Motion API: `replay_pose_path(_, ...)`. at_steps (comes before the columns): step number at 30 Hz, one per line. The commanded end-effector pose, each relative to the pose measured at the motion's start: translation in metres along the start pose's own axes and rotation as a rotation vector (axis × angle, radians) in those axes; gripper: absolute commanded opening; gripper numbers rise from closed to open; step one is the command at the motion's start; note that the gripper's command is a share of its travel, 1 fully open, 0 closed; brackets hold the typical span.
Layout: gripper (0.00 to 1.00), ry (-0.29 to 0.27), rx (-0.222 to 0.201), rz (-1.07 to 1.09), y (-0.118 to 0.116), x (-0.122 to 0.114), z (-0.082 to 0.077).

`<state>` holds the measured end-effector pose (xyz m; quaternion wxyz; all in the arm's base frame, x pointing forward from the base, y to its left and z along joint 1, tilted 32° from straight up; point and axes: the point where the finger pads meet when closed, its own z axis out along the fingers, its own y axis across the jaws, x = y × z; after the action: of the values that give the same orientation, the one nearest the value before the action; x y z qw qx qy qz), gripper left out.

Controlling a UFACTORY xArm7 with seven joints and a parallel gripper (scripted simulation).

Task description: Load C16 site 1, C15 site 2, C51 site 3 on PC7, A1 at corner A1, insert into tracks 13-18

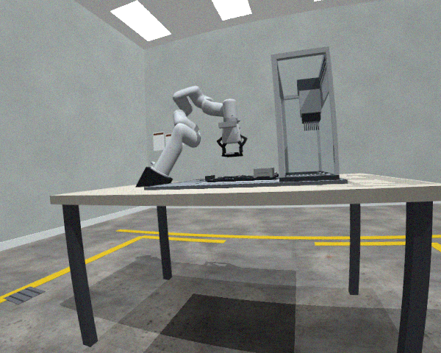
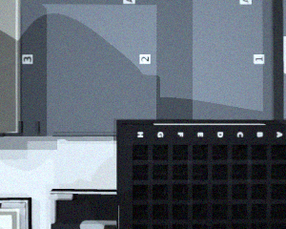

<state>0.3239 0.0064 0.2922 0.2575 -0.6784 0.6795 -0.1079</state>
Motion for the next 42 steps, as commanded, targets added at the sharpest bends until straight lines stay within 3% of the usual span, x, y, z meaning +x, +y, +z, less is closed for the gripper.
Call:
replay_pose_path(1,0.0,-0.005,-0.003,-0.004,-0.019,0.023,0.001)
replay_pose_path(25,0.0,-0.004,-0.003,-0.003,-0.078,0.116,0.002)
replay_pose_path(42,0.0,-0.004,-0.003,-0.003,-0.078,0.116,0.002)
